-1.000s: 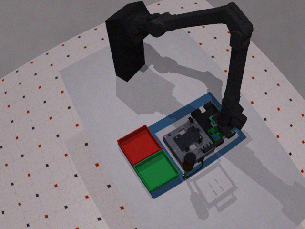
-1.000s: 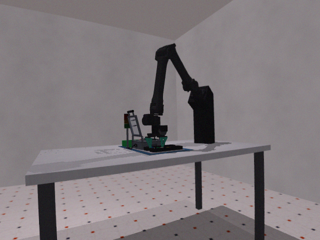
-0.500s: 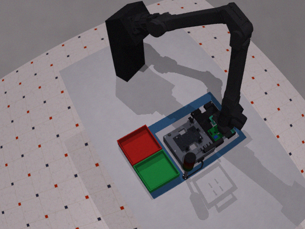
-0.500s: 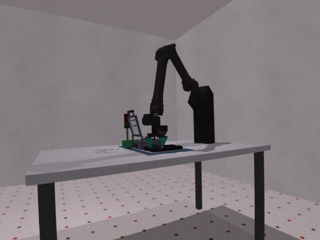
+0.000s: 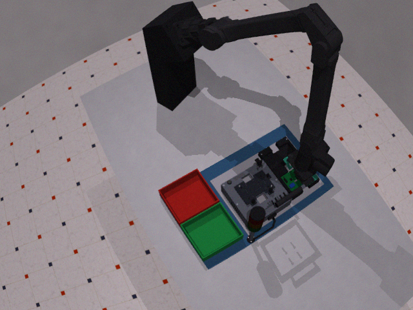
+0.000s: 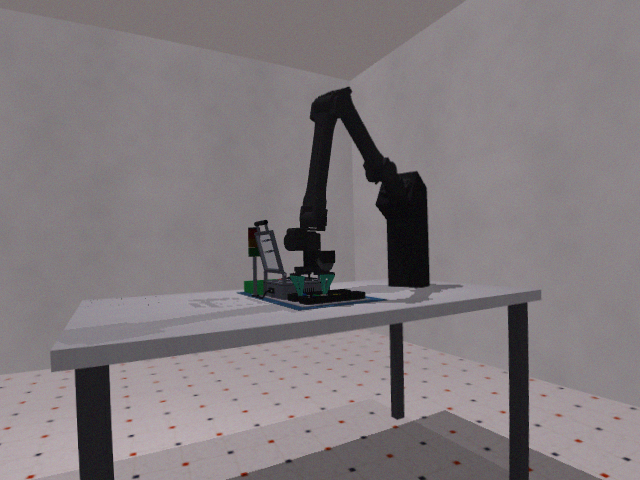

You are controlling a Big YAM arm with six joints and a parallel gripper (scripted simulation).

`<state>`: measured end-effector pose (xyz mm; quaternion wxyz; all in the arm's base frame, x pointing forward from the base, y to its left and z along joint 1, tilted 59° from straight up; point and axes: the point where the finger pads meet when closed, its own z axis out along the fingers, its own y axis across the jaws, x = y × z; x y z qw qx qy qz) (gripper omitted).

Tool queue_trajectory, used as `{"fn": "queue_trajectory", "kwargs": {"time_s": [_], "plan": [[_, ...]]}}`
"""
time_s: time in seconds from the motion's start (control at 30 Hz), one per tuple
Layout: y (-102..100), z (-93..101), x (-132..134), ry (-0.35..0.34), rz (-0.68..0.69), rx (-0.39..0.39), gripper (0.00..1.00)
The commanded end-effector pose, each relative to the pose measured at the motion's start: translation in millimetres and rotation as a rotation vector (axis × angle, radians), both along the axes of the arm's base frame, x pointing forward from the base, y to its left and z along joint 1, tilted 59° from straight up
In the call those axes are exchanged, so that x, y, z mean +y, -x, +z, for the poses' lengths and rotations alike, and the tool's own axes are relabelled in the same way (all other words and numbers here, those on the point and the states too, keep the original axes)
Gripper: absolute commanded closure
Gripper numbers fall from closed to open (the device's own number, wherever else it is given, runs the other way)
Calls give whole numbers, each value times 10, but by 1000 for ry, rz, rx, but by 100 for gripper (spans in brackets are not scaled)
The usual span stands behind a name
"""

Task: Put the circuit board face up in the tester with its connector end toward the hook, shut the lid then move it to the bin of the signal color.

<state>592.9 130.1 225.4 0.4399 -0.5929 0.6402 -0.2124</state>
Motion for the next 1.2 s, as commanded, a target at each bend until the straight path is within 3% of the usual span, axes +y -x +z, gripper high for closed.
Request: {"fn": "queue_trajectory", "kwargs": {"time_s": [0.0, 1.17], "plan": [[11, 62, 108, -12, 13, -17, 8], [32, 19, 103, -10, 13, -11, 8]]}}
